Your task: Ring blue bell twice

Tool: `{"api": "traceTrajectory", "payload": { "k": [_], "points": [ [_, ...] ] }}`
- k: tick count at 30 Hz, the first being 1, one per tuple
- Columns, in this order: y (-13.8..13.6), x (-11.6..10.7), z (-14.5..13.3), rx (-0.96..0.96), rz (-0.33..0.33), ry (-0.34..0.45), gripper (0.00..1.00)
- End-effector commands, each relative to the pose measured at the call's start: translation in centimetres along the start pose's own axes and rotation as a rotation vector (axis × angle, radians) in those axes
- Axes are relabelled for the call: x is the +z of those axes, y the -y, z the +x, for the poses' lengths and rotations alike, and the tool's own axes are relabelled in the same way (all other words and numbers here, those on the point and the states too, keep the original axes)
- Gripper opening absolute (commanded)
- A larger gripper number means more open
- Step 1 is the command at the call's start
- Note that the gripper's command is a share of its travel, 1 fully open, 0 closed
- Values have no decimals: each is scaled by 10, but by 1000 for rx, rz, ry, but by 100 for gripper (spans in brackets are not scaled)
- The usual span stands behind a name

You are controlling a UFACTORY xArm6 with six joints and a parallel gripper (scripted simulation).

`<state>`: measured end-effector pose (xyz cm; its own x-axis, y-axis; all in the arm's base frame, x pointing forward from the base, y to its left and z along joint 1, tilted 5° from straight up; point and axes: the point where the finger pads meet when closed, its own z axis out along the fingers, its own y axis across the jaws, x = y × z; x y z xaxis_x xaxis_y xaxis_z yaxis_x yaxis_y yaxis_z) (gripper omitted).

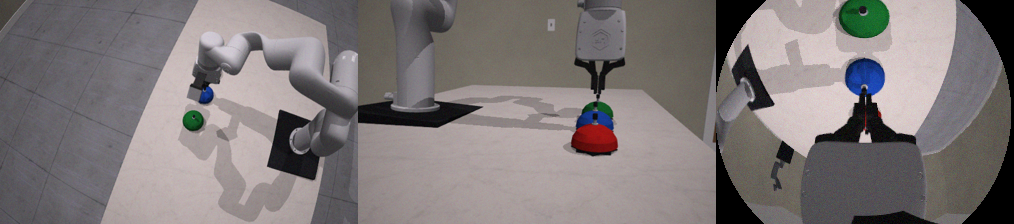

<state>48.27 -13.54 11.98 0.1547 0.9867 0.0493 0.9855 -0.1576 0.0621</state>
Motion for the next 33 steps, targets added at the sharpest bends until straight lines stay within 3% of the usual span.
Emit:
{"api": "traceTrajectory", "payload": {
  "k": [1,13,33],
  "points": [
    [-2,-11,0,0,-6,1,0],
    [-2,-39,0,0,-6,1,0],
    [-2,-45,0,0,-6,1,0]
  ]
}}
